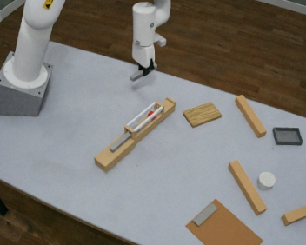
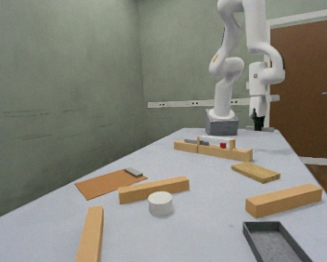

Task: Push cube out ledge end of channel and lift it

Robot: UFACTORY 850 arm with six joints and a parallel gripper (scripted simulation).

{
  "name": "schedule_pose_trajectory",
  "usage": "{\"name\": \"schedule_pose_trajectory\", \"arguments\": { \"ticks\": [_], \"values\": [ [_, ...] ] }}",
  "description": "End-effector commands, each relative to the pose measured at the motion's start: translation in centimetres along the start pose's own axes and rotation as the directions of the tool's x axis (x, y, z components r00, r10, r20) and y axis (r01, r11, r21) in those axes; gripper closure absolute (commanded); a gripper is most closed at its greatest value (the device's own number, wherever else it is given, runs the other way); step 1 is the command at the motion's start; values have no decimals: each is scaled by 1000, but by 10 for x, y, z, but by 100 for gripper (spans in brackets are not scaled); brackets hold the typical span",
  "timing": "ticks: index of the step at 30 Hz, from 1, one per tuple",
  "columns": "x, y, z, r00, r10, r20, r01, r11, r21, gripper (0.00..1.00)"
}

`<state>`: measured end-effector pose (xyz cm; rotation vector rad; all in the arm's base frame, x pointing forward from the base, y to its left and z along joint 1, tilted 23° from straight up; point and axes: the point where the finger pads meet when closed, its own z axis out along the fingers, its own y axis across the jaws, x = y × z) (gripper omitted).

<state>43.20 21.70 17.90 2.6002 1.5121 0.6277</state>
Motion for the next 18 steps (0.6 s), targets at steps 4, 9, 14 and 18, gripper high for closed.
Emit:
{"name": "schedule_pose_trajectory", "arguments": {
  "ticks": [4,9,14,18],
  "values": [
    [1,0,-1,1000,0,19,1,1000,-1,100],
    [1,0,-1,1000,0,19,1,1000,-1,100],
    [-22,22,-6,1000,-19,21,19,1000,2,100],
    [-84,64,-25,996,-86,23,86,996,7,100]
  ]
}}
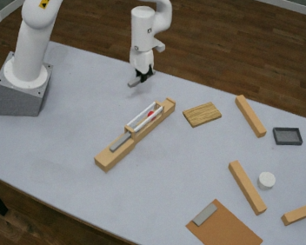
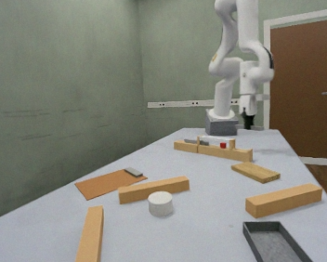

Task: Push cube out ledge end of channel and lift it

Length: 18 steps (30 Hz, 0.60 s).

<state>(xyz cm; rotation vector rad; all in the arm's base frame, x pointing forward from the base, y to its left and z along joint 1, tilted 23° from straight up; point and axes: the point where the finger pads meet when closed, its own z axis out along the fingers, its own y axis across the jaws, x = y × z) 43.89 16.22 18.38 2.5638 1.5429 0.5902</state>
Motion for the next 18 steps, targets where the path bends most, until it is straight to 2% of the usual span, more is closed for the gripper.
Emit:
{"name": "schedule_pose_trajectory", "arguments": {
  "ticks": [1,7,9,10,13,18],
  "values": [
    [-59,33,-18,998,-70,-4,70,997,8,100],
    [-145,62,-45,993,-120,-6,120,993,2,100],
    [-145,62,-45,993,-120,-6,120,993,2,100],
    [-164,70,-52,993,-120,-6,120,993,2,100],
    [-178,82,-47,993,-121,-2,121,993,8,100],
    [-248,127,-23,993,-122,1,122,992,21,100]
  ]
}}
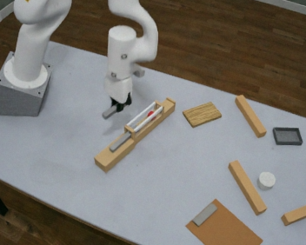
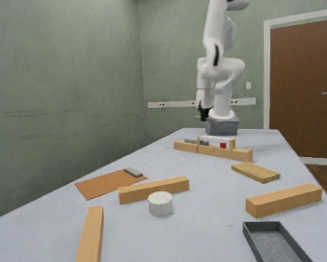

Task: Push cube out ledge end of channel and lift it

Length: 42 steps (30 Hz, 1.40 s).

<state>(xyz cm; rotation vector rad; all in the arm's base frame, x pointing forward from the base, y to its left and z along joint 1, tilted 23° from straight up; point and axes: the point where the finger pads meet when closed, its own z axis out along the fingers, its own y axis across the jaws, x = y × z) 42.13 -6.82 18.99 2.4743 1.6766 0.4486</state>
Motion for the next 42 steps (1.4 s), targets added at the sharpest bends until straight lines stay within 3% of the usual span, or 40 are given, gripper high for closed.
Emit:
{"name": "schedule_pose_trajectory", "arguments": {
  "ticks": [1,6,8,9,13,19,42],
  "values": [
    [-60,28,23,997,-9,-74,8,1000,-24,100],
    [-132,44,46,997,-8,-81,5,999,-41,100],
    [-132,44,46,997,-8,-81,5,999,-41,100],
    [-170,56,61,997,-8,-81,5,999,-42,100],
    [-170,56,67,997,-8,-81,5,999,-42,100],
    [-167,58,102,997,-8,-81,5,999,-42,100],
    [-165,59,129,997,-8,-81,5,999,-42,100]
  ]
}}
